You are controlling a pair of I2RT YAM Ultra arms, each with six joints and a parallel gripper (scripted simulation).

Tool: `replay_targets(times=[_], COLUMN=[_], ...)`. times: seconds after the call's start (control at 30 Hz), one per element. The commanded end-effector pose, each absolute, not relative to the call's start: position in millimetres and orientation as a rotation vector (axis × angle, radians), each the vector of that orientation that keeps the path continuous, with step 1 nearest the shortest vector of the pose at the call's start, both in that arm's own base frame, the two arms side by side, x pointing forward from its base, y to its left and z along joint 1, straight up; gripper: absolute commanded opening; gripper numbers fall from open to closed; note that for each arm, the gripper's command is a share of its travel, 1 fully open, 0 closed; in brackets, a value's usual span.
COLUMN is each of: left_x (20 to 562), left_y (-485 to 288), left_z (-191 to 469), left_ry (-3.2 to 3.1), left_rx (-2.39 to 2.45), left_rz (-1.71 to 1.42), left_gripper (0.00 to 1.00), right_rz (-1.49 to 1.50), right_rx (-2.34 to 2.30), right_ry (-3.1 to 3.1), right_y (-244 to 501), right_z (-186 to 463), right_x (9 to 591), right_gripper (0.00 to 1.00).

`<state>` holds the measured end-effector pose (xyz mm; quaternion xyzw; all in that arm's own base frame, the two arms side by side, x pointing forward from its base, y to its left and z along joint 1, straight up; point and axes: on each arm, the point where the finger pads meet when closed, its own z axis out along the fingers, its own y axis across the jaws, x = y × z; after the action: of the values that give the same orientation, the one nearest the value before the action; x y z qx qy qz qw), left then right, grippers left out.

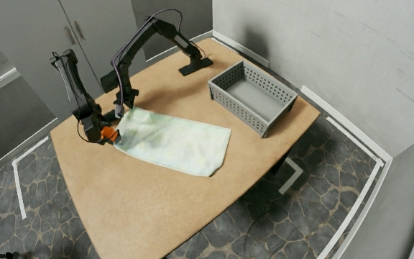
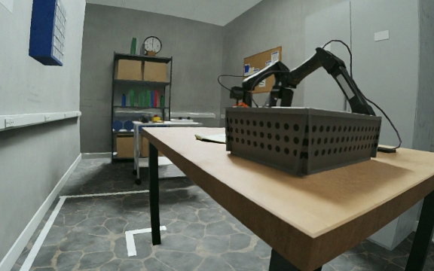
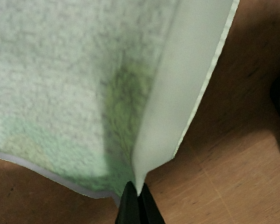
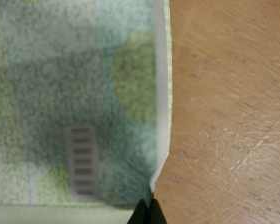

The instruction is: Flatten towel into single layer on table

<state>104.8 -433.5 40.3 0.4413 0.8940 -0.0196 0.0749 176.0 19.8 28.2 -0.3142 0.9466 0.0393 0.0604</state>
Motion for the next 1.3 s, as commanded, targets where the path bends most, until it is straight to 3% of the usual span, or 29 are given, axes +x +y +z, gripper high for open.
replay_targets(times=[0.0,0.5,1.27], left_x=[107,108,148], left_y=[-435,-428,-386], left_z=[45,27,107], left_ry=[2.689,2.698,2.62], left_rx=[1.322,1.329,1.359], left_rz=[-0.055,-0.03,-0.116], left_gripper=[0.0,0.0,0.0], right_rz=[0.101,0.102,0.113], right_rx=[-0.94,-0.946,-0.856], right_ry=[2.834,2.834,2.832], right_y=[17,22,56], right_z=[41,45,107], right_x=[182,180,214], right_gripper=[0.0,0.0,0.0])
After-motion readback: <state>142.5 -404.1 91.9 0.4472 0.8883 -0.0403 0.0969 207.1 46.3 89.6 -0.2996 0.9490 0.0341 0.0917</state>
